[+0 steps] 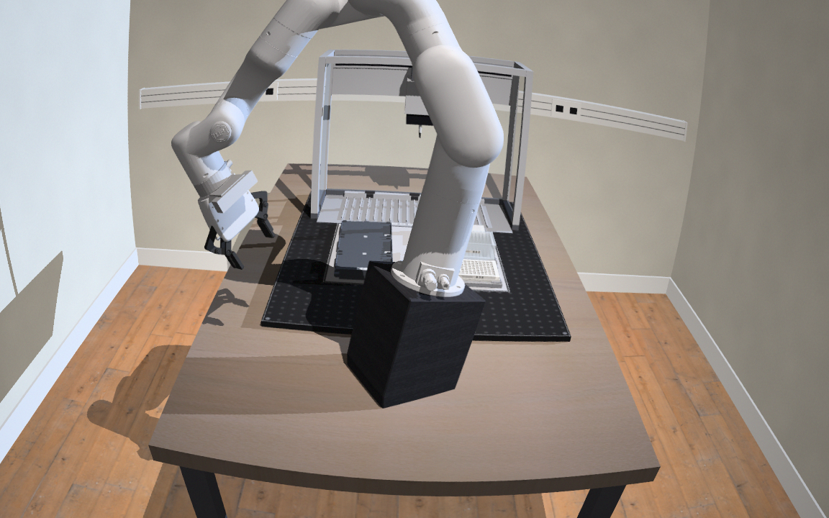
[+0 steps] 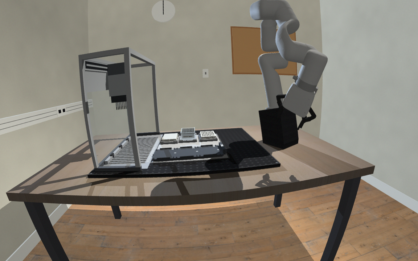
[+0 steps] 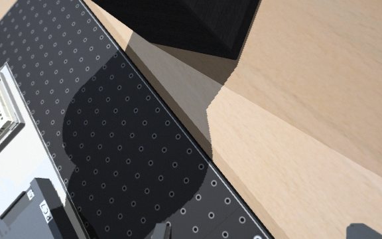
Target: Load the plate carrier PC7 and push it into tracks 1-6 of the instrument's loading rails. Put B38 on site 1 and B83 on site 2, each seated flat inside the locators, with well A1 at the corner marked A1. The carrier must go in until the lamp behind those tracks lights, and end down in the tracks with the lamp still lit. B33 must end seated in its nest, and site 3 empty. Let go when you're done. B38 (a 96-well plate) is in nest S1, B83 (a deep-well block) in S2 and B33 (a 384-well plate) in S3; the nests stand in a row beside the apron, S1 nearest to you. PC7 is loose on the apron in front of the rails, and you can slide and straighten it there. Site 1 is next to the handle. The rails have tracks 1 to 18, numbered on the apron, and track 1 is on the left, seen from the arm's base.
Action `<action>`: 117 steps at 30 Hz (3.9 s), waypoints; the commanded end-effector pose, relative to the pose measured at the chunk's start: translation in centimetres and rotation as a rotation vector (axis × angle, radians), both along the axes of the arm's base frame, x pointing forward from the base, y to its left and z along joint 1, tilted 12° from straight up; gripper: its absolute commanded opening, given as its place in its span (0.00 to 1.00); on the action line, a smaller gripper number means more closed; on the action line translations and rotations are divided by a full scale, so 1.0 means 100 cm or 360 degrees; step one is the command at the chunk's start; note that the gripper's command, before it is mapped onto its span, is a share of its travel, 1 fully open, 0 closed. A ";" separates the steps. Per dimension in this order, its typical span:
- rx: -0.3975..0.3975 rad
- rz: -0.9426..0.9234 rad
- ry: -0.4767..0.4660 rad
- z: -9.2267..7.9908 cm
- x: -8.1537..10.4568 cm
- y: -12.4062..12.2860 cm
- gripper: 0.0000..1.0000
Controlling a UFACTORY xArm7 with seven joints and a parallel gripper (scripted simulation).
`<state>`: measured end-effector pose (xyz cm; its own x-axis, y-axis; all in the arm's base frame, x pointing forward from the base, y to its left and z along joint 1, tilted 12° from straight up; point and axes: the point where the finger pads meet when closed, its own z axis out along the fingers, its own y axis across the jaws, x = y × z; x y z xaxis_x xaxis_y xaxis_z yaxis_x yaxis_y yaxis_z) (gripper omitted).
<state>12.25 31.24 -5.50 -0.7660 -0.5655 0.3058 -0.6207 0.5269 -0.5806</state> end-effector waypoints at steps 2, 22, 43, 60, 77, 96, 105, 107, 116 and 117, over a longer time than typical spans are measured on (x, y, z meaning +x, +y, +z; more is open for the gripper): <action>0.0092 -0.0207 -0.0050 0.003 0.028 0.000 1.00; 0.0242 -0.0619 -0.0166 0.011 0.095 -0.016 1.00; 0.0377 -0.1034 -0.0303 0.021 0.162 -0.047 1.00; 0.0497 -0.1450 -0.0460 0.032 0.216 -0.085 1.00; 0.0585 -0.1800 -0.0609 0.042 0.259 -0.128 1.00; 0.0647 -0.2071 -0.0736 0.054 0.297 -0.180 1.00; 0.0690 -0.2276 -0.0839 0.062 0.317 -0.216 1.00; 0.0690 -0.2276 -0.0839 0.062 0.317 -0.216 1.00; 0.0729 -0.2479 -0.0948 0.070 0.332 -0.252 1.00; 0.0729 -0.2479 -0.0948 0.071 0.333 -0.254 1.00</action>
